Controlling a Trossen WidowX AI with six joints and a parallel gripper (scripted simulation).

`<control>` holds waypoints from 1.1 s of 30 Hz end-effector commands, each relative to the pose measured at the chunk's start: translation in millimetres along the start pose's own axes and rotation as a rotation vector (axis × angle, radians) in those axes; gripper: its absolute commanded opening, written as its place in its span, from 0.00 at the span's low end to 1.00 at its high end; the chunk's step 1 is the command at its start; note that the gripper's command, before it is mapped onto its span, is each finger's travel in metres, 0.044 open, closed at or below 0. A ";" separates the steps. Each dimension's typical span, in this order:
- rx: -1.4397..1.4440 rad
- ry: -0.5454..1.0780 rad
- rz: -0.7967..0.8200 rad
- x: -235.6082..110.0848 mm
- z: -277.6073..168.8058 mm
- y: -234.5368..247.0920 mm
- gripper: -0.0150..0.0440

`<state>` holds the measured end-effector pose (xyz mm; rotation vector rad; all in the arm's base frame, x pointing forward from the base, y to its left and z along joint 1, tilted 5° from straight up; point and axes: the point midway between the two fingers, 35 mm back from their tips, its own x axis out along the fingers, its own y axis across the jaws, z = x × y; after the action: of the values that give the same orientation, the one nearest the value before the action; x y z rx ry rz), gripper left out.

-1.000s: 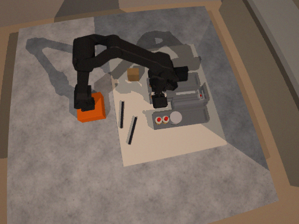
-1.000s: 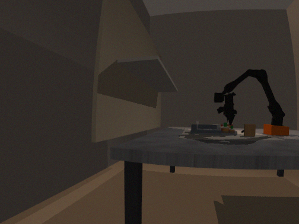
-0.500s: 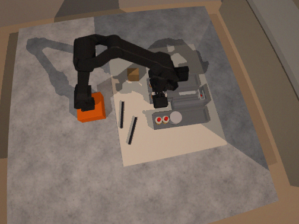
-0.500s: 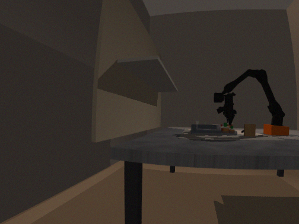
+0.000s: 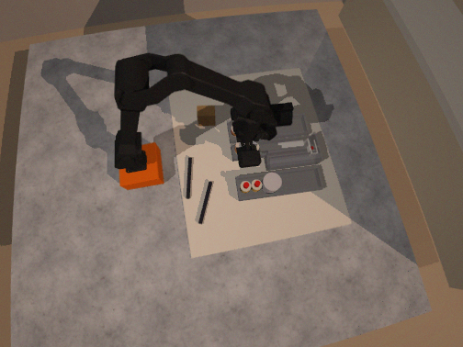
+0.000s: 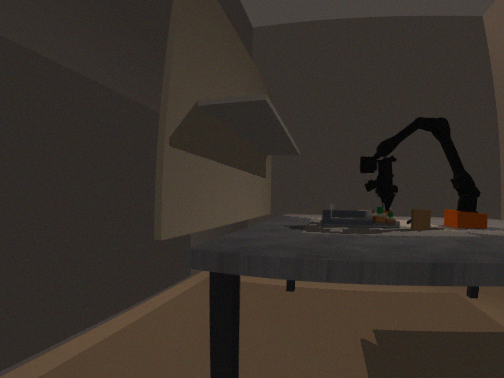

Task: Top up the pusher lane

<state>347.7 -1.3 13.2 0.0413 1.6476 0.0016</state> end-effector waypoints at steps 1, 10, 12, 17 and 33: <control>0.002 -0.025 0.003 -3.1 7.4 0.5 0.25; 0.002 -0.025 0.003 -0.3 7.6 0.5 0.25; 0.002 -0.025 0.003 0.4 7.6 0.5 0.25; 0.002 -0.025 0.003 2.1 7.7 0.5 0.25; 0.002 -0.025 0.003 7.5 7.7 0.5 0.25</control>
<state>350.2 -1.2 6.9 0.0408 1.6428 0.0020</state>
